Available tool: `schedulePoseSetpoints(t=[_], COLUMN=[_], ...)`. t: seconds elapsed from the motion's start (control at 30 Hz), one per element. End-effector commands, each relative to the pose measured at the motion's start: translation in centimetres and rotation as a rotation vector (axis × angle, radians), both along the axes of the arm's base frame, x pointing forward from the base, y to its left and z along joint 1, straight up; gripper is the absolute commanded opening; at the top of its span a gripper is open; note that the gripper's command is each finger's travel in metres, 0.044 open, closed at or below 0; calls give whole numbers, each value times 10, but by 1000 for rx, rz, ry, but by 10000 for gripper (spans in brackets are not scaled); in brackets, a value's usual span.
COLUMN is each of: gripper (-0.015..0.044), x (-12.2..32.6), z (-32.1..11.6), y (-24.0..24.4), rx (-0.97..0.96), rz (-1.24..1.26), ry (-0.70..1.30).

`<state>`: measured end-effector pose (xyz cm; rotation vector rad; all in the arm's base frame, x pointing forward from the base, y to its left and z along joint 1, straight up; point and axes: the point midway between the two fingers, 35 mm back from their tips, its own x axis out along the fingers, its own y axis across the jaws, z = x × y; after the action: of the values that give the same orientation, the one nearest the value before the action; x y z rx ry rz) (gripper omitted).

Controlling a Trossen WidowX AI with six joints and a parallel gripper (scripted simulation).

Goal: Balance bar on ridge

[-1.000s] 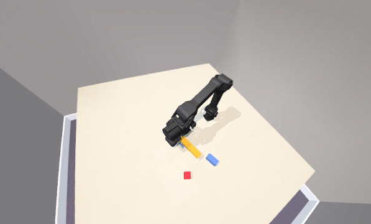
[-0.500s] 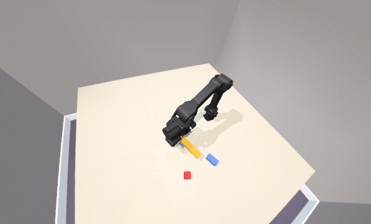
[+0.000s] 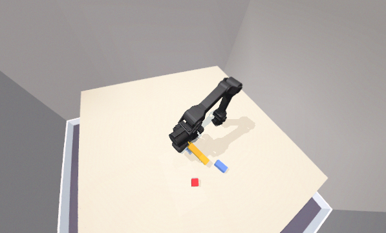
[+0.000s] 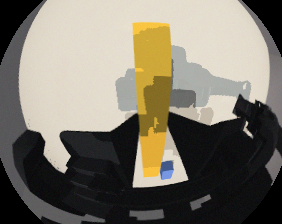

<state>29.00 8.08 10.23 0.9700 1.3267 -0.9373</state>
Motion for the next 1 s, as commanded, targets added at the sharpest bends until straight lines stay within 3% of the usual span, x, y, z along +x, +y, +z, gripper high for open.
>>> schedulePoseSetpoints(t=[0.0, 0.97], gripper=[0, 0], x=[0, 0], z=[-1, -3], y=[1, 1], rx=[6, 6], rz=[-3, -3], ry=[0, 0])
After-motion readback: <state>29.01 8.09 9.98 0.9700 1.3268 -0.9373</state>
